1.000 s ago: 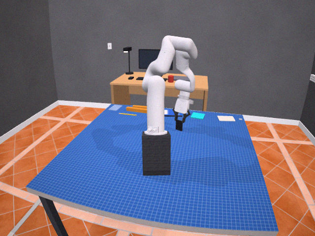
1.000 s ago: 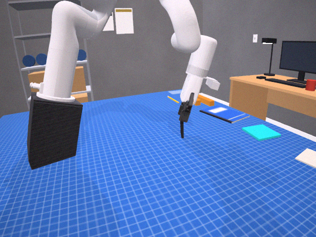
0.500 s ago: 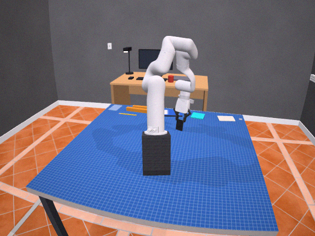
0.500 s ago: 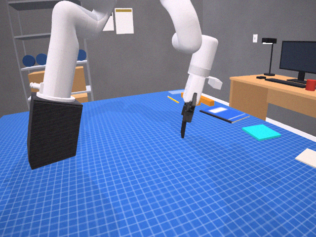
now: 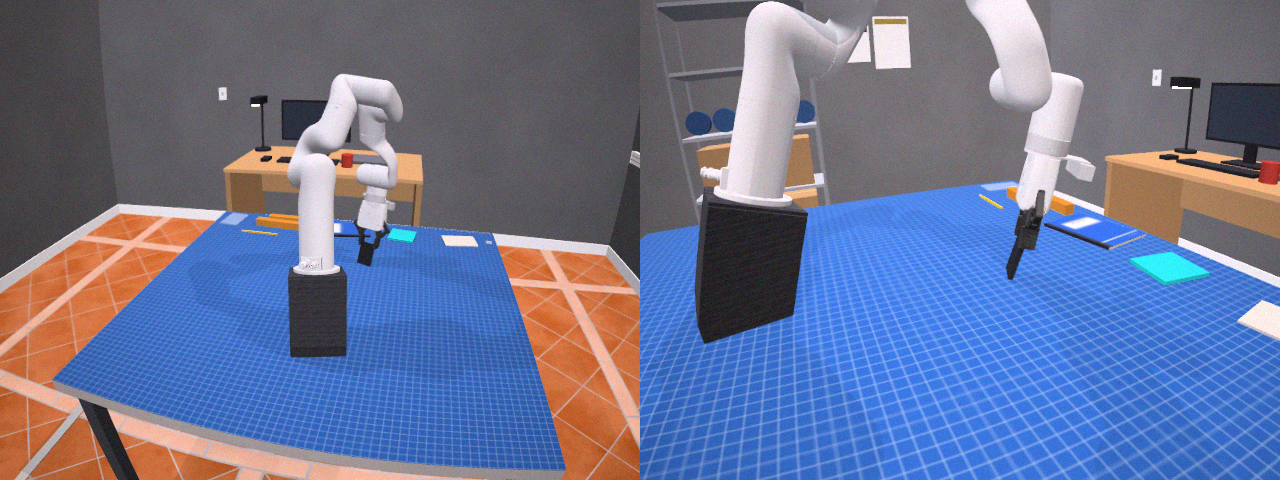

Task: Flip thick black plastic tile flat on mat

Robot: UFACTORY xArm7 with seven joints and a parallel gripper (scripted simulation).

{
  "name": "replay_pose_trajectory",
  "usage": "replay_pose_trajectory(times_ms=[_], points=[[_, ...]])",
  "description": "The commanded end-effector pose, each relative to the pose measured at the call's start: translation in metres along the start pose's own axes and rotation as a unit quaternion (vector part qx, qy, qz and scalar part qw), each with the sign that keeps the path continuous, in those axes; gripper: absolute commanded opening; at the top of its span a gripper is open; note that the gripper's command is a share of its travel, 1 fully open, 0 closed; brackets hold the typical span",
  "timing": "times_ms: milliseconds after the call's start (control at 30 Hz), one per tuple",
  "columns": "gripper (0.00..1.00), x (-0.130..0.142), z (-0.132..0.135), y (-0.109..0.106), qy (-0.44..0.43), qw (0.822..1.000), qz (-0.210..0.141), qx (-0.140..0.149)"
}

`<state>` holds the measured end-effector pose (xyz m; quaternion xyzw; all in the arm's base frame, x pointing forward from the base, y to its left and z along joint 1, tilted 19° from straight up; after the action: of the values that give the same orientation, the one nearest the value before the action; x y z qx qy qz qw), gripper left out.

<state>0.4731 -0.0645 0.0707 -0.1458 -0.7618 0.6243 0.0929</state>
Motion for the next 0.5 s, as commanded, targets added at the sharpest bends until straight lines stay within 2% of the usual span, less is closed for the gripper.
replay_pose_trajectory(times_ms=[0, 467], points=[[0.64, -0.004, 0.0, 0.0, 0.0, 1.0, 0.005, 0.0], [0.64, -0.015, 0.0, 0.005, 0.0, 1.0, 0.028, 0.0]])
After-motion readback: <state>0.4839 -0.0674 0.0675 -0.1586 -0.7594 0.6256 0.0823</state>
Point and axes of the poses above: the point where the finger pads meet when closed, its own y axis out along the fingers, its own z axis across the jaws, x = y × z, the point moved 4 cm from there along -y, back along the fingers, and after that the axes turned 1 degree about y, right-handed, at the moved point
